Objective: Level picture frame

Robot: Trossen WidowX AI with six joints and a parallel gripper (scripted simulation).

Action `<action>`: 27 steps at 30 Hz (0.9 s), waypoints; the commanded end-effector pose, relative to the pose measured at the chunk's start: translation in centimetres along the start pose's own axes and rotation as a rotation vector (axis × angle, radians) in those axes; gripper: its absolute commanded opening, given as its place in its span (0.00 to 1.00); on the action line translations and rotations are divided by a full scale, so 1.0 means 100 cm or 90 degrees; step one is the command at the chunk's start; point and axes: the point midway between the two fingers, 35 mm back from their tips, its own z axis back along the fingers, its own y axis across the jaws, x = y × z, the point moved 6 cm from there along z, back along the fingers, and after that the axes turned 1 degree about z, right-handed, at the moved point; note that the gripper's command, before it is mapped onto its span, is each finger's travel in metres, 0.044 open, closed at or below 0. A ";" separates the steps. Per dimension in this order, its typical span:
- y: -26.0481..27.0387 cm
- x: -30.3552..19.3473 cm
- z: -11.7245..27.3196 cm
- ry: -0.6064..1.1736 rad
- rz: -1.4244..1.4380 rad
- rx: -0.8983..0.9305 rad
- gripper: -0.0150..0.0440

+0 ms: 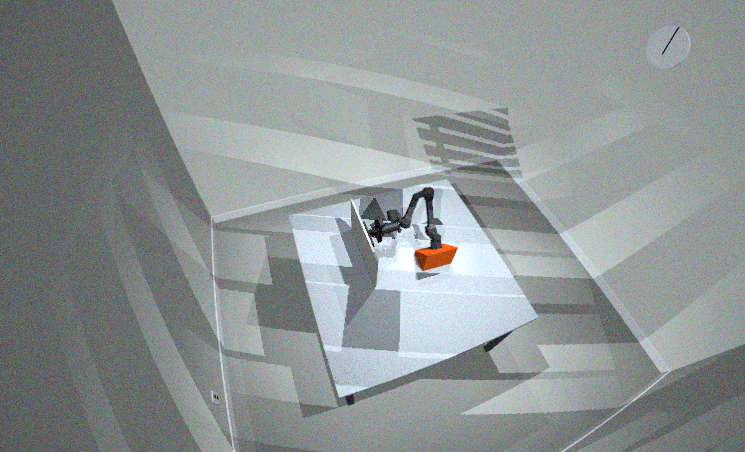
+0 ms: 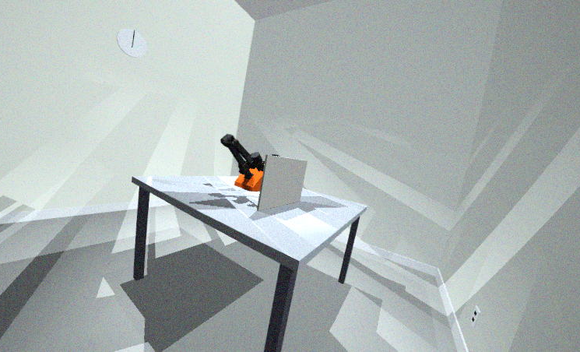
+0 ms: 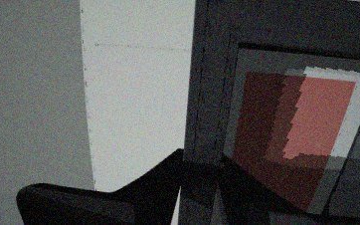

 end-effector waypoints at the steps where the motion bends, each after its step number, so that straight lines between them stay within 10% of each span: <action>1: 0.000 0.000 0.000 0.000 -0.014 0.001 0.25; 9: -0.003 0.000 0.000 0.000 -0.018 0.001 0.25; 19: -0.003 0.000 0.000 0.000 -0.018 0.000 0.69; 27: 0.001 0.006 0.030 0.000 0.015 0.000 0.69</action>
